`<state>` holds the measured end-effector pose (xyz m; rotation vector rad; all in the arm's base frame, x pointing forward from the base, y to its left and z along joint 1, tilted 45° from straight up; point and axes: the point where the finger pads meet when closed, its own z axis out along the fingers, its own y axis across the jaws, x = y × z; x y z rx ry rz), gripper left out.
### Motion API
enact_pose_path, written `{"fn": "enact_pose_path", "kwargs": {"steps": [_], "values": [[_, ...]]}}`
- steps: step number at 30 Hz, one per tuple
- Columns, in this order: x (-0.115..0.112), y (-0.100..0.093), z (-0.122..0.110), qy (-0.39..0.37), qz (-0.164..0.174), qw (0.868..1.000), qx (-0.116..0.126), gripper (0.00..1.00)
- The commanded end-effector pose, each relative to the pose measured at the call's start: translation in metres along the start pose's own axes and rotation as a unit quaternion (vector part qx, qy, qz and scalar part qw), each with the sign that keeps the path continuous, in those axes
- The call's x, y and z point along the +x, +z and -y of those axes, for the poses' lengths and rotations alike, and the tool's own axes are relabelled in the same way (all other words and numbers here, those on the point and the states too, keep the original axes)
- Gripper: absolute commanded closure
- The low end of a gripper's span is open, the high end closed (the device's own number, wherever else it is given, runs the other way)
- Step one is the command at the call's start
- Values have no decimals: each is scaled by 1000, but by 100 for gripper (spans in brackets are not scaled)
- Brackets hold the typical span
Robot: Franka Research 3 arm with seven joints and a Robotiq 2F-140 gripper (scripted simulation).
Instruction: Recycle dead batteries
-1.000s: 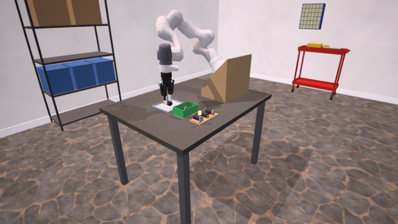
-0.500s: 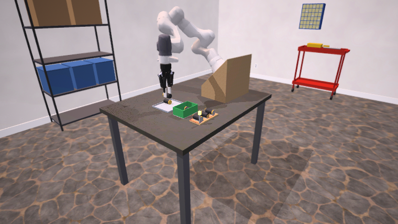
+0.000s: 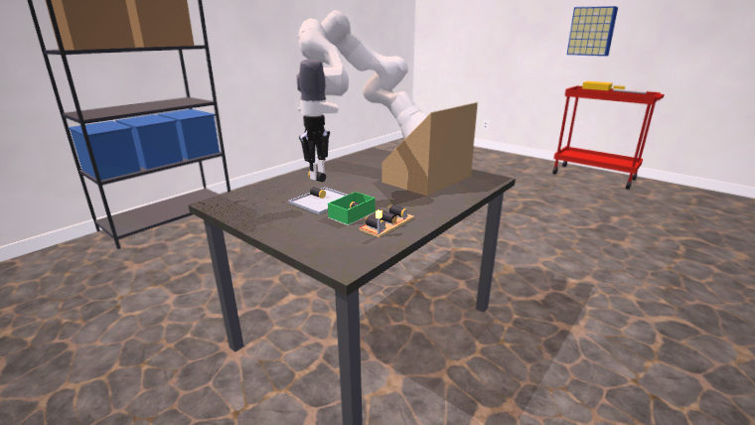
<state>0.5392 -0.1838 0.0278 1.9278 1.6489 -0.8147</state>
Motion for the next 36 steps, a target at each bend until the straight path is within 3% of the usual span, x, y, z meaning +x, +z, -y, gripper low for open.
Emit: {"fn": "enact_pose_path", "kwargs": {"steps": [1, 11, 14, 19, 21, 24, 36], "values": [[1, 1, 2, -7, 0, 1000, 3, 84], [7, 1, 3, -7, 0, 1000, 3, 84], [36, 1, 4, -7, 0, 1000, 3, 84], [107, 1, 8, -7, 0, 1000, 3, 84], [107, 1, 8, -7, 0, 1000, 3, 84], [132, 1, 9, -7, 0, 1000, 3, 84], [137, 1, 9, 8, 0, 1000, 3, 84]]}}
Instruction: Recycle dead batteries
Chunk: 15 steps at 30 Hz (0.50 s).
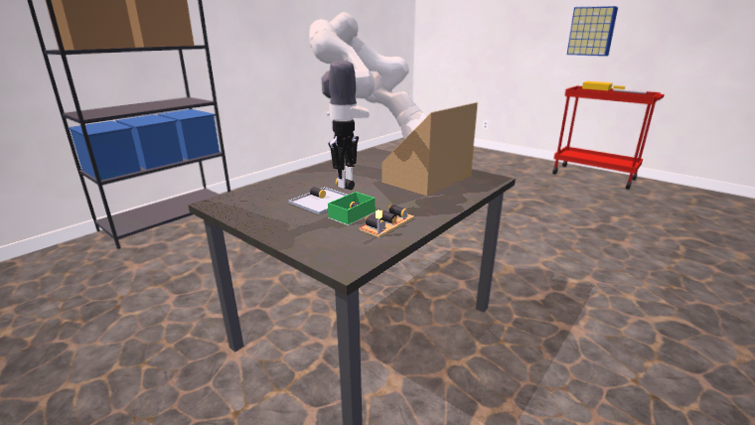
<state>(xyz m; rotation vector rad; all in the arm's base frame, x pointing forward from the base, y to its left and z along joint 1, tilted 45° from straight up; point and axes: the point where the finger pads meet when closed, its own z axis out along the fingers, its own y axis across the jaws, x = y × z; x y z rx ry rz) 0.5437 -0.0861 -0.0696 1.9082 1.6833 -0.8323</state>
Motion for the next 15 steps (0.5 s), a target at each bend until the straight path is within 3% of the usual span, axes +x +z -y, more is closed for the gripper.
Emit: {"fn": "enact_pose_path", "kwargs": {"steps": [1, 15], "values": [[0, -1, 0, 24, 0, 1000, 1, 84], [0, 4, 0, 40, 0, 999, 1, 84]]}}
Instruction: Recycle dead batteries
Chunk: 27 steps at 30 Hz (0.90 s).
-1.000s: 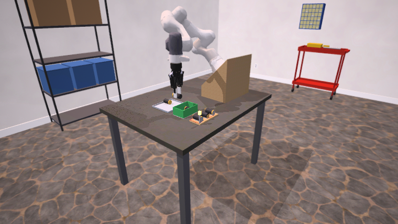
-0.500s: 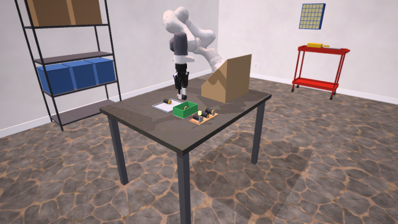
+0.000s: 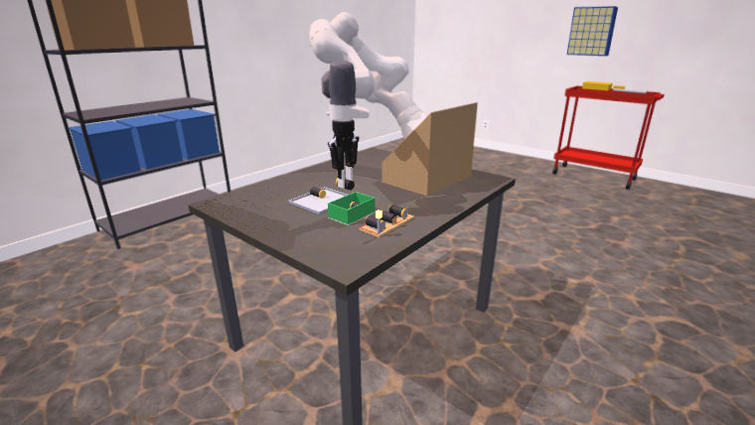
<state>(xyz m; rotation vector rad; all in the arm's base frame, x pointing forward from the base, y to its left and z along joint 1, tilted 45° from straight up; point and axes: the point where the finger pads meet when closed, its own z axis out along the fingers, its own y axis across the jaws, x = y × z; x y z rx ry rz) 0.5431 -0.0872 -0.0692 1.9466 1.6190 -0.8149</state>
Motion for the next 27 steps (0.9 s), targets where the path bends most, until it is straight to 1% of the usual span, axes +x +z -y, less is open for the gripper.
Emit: {"fn": "enact_pose_path", "kwargs": {"steps": [1, 2, 4, 6, 8, 27], "values": [[1, 10, -1, 11, -1, 1000, 0, 84], [1, 20, -1, 11, -1, 1000, 0, 84], [1, 20, -1, 11, -1, 1000, 0, 84], [1, 39, -1, 11, -1, 1000, 0, 84], [1, 49, -1, 11, -1, 1000, 0, 84], [1, 49, -1, 11, -1, 1000, 0, 84]]}}
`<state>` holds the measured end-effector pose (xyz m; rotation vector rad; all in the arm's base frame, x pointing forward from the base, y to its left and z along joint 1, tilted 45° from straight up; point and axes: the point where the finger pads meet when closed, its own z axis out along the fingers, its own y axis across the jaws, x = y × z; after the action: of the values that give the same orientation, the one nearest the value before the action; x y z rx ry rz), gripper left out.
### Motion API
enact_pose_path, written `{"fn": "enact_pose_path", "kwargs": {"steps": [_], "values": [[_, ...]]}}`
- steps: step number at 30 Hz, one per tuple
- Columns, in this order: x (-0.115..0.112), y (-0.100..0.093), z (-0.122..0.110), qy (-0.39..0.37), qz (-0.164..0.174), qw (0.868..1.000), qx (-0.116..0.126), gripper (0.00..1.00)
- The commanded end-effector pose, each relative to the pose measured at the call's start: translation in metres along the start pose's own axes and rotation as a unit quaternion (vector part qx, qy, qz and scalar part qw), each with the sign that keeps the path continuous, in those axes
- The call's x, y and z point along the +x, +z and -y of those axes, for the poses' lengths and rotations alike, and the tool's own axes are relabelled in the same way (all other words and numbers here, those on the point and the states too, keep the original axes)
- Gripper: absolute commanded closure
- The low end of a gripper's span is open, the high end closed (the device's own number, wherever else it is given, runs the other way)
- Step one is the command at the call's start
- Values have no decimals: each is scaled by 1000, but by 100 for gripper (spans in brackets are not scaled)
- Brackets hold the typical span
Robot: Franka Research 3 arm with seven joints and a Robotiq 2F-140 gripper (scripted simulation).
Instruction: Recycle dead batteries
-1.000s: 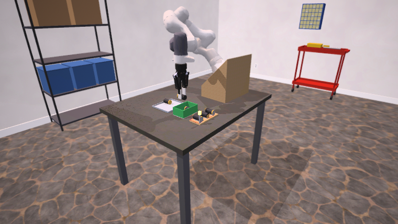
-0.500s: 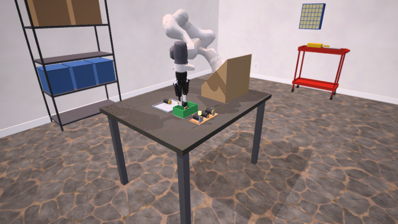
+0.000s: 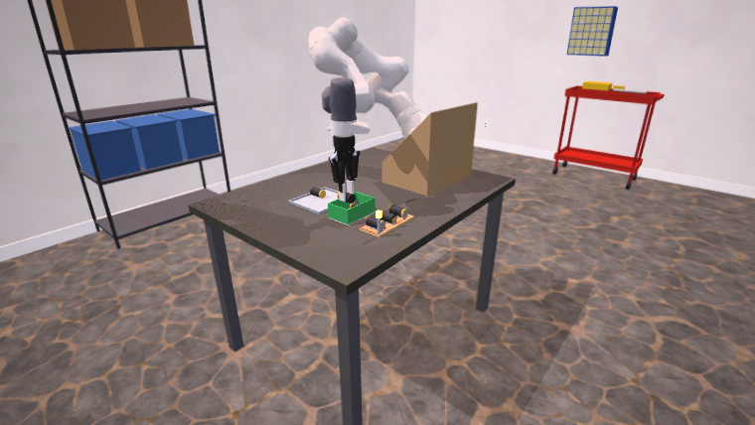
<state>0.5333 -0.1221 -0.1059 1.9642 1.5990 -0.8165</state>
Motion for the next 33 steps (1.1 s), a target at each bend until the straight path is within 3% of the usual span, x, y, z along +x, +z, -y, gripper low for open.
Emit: {"fn": "enact_pose_path", "kwargs": {"steps": [1, 33], "values": [[1, -2, -3, 2, -1, 1000, -5, 84], [1, -2, -3, -20, -1, 1000, -5, 84]]}}
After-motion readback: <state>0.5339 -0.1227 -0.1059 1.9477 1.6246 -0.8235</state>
